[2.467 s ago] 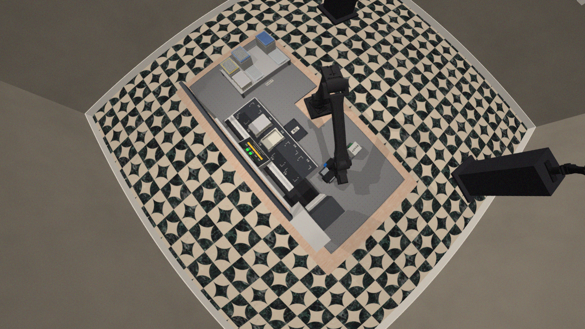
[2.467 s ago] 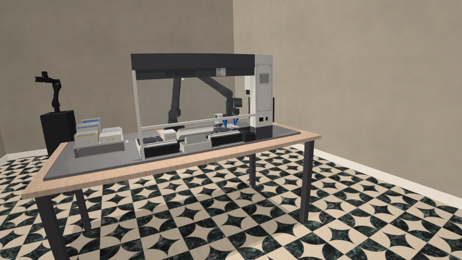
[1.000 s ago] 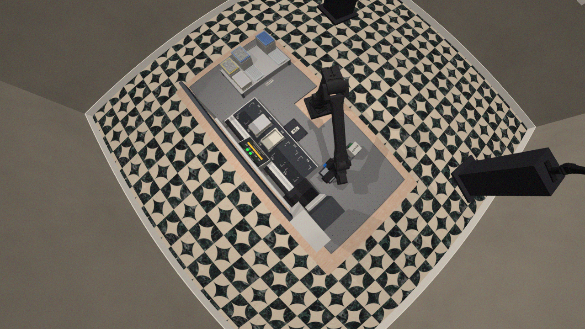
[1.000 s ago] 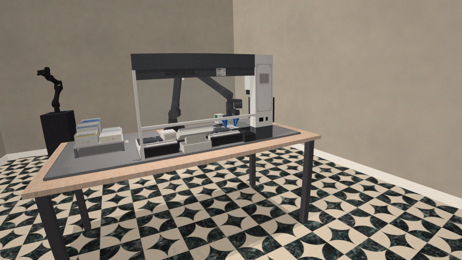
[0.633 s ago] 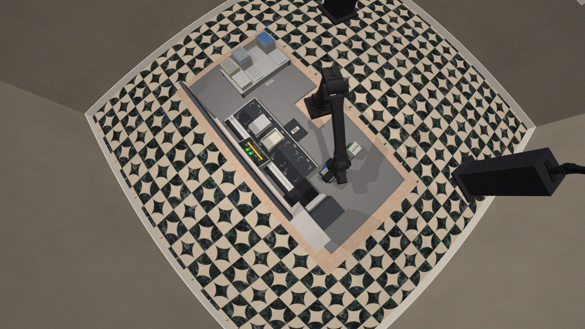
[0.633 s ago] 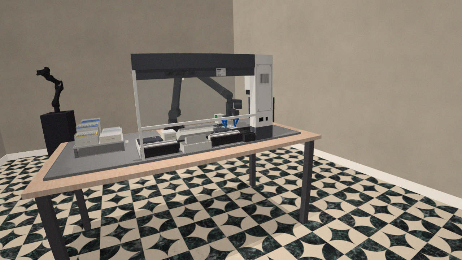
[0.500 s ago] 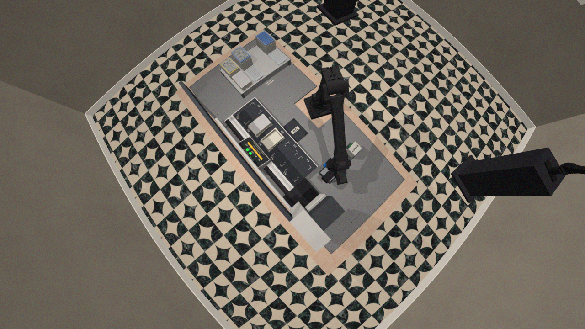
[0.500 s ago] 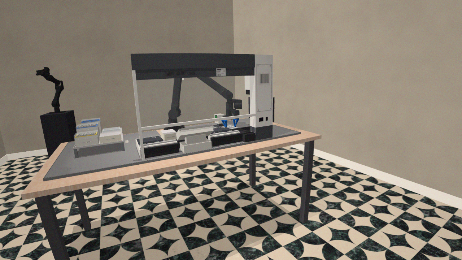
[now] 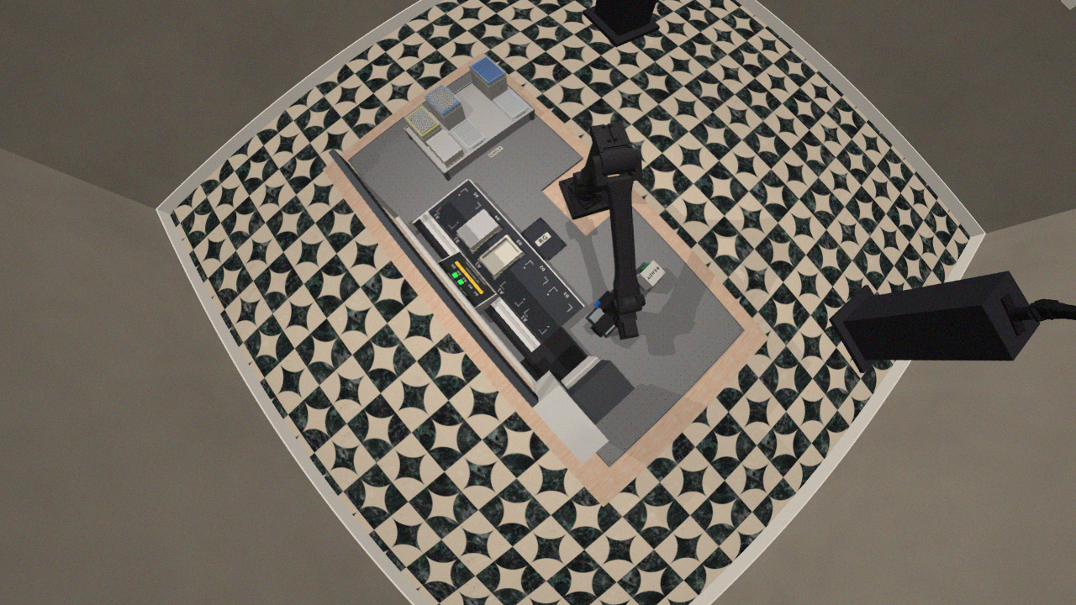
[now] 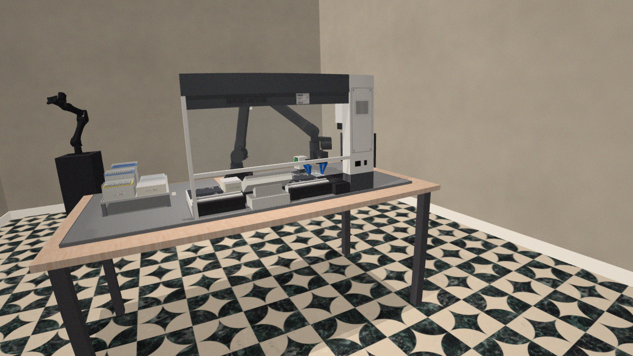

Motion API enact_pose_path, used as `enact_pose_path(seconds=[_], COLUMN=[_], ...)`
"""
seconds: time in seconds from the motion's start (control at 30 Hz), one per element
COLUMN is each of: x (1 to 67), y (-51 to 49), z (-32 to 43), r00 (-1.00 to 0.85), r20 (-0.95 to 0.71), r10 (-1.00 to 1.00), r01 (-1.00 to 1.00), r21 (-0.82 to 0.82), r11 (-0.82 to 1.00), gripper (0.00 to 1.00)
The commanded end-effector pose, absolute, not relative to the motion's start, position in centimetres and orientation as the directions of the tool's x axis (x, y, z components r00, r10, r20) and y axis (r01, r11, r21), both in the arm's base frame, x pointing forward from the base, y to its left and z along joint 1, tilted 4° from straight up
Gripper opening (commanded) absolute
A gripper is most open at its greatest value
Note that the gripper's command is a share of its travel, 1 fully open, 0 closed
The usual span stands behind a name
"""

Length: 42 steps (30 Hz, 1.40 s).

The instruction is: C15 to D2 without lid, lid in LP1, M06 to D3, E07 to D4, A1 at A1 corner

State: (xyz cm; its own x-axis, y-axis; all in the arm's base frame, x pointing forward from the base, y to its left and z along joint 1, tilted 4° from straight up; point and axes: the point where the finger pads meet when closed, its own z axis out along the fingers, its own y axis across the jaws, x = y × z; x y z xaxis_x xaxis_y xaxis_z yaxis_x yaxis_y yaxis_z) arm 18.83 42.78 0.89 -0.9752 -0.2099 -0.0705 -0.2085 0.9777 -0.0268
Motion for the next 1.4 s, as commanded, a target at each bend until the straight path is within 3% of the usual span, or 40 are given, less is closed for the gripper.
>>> enact_pose_path(seconds=[0.0,1.37], x=[19.80,19.66], y=[43.05,42.70], z=[0.57,0.34], r00=[-0.976,-0.976], r20=[-0.078,-0.074], r10=[-0.203,-0.204], r01=[-0.202,-0.202], r21=[-0.022,-0.028], r11=[0.979,0.979], gripper=[0.00,0.00])
